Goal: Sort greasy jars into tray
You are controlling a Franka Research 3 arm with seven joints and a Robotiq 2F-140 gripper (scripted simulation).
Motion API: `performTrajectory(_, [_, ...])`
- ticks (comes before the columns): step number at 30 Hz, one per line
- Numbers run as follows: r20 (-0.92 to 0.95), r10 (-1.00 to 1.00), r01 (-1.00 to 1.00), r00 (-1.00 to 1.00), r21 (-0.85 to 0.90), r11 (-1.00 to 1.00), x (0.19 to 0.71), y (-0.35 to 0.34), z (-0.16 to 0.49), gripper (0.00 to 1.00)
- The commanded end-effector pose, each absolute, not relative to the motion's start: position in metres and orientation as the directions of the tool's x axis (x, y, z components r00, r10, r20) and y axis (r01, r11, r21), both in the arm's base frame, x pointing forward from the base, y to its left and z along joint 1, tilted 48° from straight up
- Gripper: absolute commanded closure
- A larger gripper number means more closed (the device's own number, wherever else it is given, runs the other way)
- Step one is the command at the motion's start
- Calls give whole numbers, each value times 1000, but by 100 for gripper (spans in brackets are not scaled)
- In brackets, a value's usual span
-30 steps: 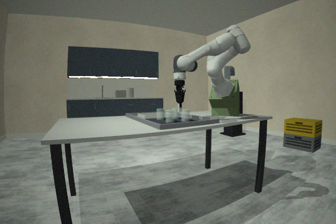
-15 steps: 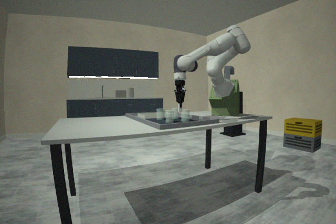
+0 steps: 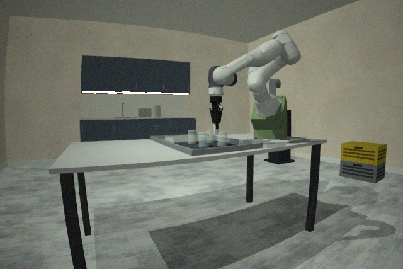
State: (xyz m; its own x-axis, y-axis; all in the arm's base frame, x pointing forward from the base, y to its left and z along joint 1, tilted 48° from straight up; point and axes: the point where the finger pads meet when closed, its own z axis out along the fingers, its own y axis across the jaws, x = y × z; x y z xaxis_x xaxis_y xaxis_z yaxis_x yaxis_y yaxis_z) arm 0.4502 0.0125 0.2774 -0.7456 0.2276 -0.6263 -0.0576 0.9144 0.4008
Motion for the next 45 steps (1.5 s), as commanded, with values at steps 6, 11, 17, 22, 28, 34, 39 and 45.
performTrajectory(6, [-628,225,-61,-745,400,915,448,13,277,100])
performTrajectory(11, [-628,225,-61,-745,400,915,447,13,277,100])
performTrajectory(17, [-628,225,-61,-745,400,915,447,13,277,100])
performTrajectory(22, [-628,225,-61,-745,400,915,446,13,277,100])
performTrajectory(28, [-628,225,-61,-745,400,915,445,13,277,100])
performTrajectory(34, [-628,225,-61,-745,400,915,444,13,277,100])
performTrajectory(39, [-628,225,-61,-745,400,915,443,13,276,100])
performTrajectory(45, [-628,225,-61,-745,400,915,442,13,276,100])
